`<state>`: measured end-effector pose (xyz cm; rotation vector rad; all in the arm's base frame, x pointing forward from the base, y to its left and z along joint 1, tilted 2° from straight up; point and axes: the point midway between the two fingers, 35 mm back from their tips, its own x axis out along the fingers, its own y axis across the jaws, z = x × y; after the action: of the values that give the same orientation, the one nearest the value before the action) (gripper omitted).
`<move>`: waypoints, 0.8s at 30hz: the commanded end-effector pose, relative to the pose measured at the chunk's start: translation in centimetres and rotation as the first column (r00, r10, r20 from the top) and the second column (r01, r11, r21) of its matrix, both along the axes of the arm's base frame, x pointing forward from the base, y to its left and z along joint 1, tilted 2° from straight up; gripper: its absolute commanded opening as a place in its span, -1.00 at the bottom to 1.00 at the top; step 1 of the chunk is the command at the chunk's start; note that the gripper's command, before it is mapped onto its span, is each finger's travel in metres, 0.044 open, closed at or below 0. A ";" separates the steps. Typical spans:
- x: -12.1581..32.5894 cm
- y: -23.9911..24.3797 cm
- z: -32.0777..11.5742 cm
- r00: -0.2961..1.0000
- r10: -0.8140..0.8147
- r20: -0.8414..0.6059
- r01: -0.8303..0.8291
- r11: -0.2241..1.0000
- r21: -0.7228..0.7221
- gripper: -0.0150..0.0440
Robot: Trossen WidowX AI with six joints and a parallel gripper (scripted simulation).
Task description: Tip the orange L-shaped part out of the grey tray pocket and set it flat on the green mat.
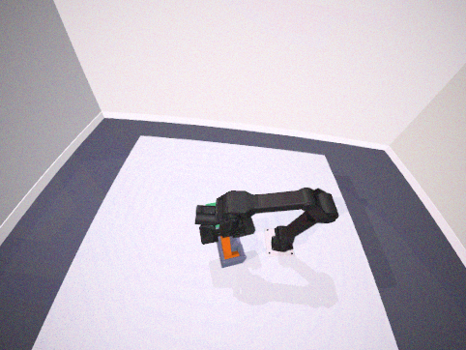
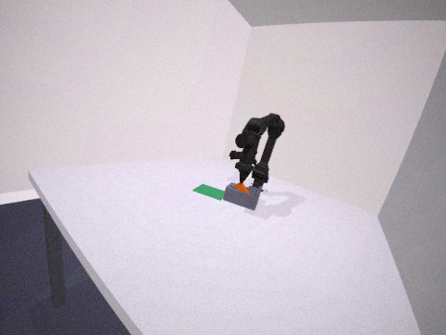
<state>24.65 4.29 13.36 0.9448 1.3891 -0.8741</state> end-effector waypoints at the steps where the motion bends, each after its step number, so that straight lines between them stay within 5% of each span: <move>1: -0.1 -0.1 -0.9 1.000 -0.006 -0.007 0.006 1.000 -0.007 0.46; 22: -0.2 0.0 -3.8 1.000 -0.006 -0.007 0.006 1.000 -0.007 0.46; 24: -0.1 0.1 -3.4 1.000 0.000 -0.002 0.000 1.000 0.000 0.28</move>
<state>24.54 4.40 9.94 0.9435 1.3915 -0.8764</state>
